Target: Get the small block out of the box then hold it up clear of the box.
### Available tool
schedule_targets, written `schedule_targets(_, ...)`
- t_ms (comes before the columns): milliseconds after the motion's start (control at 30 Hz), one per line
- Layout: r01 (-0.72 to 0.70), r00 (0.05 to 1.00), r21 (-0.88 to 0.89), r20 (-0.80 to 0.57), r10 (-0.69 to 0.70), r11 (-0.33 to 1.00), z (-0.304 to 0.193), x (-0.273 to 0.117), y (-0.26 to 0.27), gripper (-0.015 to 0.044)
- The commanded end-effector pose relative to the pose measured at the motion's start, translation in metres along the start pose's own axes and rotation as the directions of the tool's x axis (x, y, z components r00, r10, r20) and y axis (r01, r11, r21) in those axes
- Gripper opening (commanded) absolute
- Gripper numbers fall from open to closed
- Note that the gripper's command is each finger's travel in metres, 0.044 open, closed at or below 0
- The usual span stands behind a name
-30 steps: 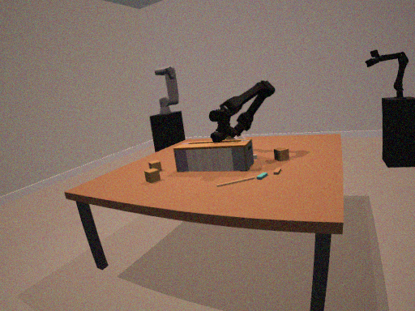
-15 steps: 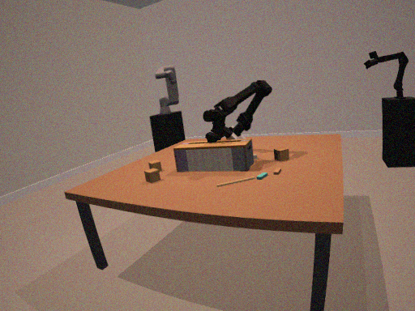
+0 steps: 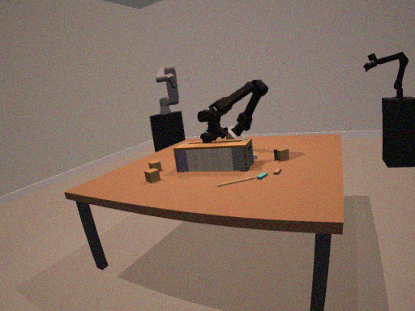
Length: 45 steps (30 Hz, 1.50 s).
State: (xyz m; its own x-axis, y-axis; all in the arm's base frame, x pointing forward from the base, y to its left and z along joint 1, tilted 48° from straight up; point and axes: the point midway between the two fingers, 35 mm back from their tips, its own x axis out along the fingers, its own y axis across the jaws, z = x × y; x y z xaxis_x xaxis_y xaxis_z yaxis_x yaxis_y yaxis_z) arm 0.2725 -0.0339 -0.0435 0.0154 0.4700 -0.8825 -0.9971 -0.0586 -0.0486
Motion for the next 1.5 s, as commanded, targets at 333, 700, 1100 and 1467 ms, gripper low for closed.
schedule_targets(333, 0.006, 1.0, -0.004, -0.008, -0.006, 1.0, -0.027, 0.008, -0.002, 0.04)
schedule_targets(700, 0.006, 1.0, -0.005, -0.009, -0.006, 1.0, -0.046, 0.014, -0.002, 0.04)
schedule_targets(1100, 0.007, 1.0, -0.005, -0.011, -0.007, 1.0, -0.066, 0.021, -0.002, 0.04)
schedule_targets(1467, -0.002, 1.0, 0.0, -0.004, 0.002, 1.0, -0.082, -0.042, 0.001, 0.04)
